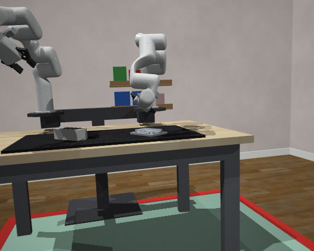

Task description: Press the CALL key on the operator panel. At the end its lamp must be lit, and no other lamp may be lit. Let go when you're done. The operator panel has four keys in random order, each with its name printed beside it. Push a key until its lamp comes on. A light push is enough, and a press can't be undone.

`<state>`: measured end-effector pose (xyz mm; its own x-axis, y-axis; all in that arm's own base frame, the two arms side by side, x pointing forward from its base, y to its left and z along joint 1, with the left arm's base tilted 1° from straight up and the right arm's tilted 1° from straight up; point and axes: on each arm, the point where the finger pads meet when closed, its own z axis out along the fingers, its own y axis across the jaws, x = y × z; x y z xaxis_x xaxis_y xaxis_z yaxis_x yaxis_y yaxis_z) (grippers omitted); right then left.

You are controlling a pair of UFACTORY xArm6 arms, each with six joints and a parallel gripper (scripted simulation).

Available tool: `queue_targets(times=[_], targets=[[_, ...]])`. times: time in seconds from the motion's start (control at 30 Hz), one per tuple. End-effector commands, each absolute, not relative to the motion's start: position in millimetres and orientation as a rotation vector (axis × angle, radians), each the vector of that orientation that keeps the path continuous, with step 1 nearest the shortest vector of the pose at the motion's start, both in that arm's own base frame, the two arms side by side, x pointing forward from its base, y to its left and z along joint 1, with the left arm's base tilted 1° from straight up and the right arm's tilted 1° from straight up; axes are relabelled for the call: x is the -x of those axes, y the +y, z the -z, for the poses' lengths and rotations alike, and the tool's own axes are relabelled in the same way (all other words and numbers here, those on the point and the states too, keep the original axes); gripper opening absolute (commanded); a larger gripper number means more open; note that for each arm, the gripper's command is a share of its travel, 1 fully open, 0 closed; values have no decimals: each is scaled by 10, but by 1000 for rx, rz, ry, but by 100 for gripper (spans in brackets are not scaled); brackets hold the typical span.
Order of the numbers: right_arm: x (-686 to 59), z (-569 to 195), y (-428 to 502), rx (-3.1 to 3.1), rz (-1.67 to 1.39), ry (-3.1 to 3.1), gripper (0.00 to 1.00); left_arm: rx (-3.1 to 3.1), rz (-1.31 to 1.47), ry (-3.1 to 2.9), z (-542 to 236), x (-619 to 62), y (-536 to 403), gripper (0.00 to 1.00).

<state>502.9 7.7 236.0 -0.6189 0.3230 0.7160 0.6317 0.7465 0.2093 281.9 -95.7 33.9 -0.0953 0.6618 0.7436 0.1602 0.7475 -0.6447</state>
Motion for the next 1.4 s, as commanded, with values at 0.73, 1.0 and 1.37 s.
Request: queue_targets(times=[0.73, 1.0, 1.37], targets=[[-5033, -2381, 75, 715, 592, -2271, 100, 670, -477, -1646, -348, -2830, -960, 100], [-5020, -2409, 67, 733, 580, -2273, 100, 670, -477, -1646, -348, -2830, -960, 100], [-4973, -2498, 38, 789, 545, -2278, 100, 670, -477, -1646, -348, -2830, -960, 100]])
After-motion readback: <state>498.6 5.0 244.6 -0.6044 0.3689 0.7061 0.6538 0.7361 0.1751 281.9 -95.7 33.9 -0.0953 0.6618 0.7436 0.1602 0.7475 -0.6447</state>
